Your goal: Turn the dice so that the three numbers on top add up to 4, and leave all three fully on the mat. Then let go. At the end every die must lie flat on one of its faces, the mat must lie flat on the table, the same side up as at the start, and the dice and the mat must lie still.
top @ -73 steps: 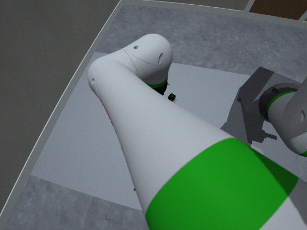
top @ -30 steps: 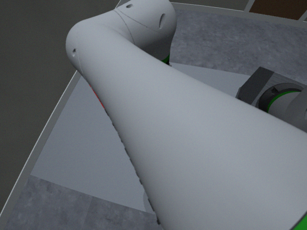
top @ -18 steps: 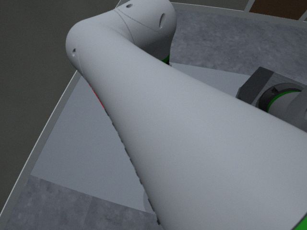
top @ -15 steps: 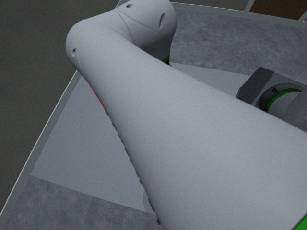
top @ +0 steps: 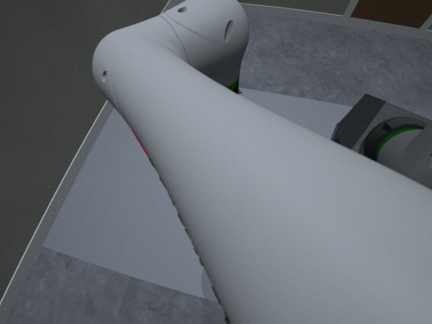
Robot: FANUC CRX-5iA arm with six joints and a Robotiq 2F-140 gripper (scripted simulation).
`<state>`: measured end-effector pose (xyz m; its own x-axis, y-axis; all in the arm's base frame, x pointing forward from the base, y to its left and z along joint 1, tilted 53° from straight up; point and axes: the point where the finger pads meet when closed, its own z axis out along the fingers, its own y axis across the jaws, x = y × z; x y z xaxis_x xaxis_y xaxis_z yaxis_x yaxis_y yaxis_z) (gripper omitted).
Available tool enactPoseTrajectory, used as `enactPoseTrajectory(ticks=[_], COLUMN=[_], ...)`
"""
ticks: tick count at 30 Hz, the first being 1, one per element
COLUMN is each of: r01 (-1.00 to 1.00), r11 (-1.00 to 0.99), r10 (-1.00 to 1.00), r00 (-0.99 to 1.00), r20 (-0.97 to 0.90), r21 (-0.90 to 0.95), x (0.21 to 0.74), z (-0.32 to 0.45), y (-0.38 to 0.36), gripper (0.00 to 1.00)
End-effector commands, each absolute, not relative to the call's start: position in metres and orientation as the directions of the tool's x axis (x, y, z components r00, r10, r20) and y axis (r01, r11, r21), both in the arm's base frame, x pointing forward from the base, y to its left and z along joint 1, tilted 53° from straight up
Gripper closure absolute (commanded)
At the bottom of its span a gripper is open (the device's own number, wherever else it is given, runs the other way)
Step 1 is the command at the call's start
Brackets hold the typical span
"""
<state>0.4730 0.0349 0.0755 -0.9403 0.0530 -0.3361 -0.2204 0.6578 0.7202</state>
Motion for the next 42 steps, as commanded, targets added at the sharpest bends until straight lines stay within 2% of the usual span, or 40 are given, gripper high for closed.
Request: enactPoseTrajectory(ticks=[1, 10, 20, 23, 24, 30, 36, 39, 40, 42], r01=[-0.347, -0.594, -0.839, -0.843, -0.889, -0.948, -0.965, -0.965, -0.957, -0.945], r11=[0.659, 0.620, 0.487, 0.483, 0.431, 0.318, 0.186, 0.181, 0.115, 0.067], r10=[-0.037, -0.228, -0.446, -0.451, -0.500, -0.579, -0.634, -0.635, -0.650, -0.657], r00=[-0.901, -0.761, -0.478, -0.471, -0.377, -0.183, 0.025, 0.032, 0.130, 0.200], r20=[-0.432, -0.608, -0.756, -0.759, -0.780, -0.794, -0.773, -0.772, -0.748, -0.727], r21=[0.667, 0.512, 0.243, 0.236, 0.153, -0.013, -0.183, -0.189, -0.267, -0.321], x=[0.470, 0.462, 0.452, 0.452, 0.449, 0.444, 0.438, 0.437, 0.434, 0.432], z=[0.079, 0.085, 0.092, 0.093, 0.095, 0.098, 0.102, 0.102, 0.104, 0.105], y=[0.038, 0.047, 0.058, 0.058, 0.061, 0.067, 0.073, 0.073, 0.076, 0.078], gripper=[0.00, 0.00, 0.00, 0.00, 0.00, 0.00, 0.00, 0.00, 0.00, 0.00])
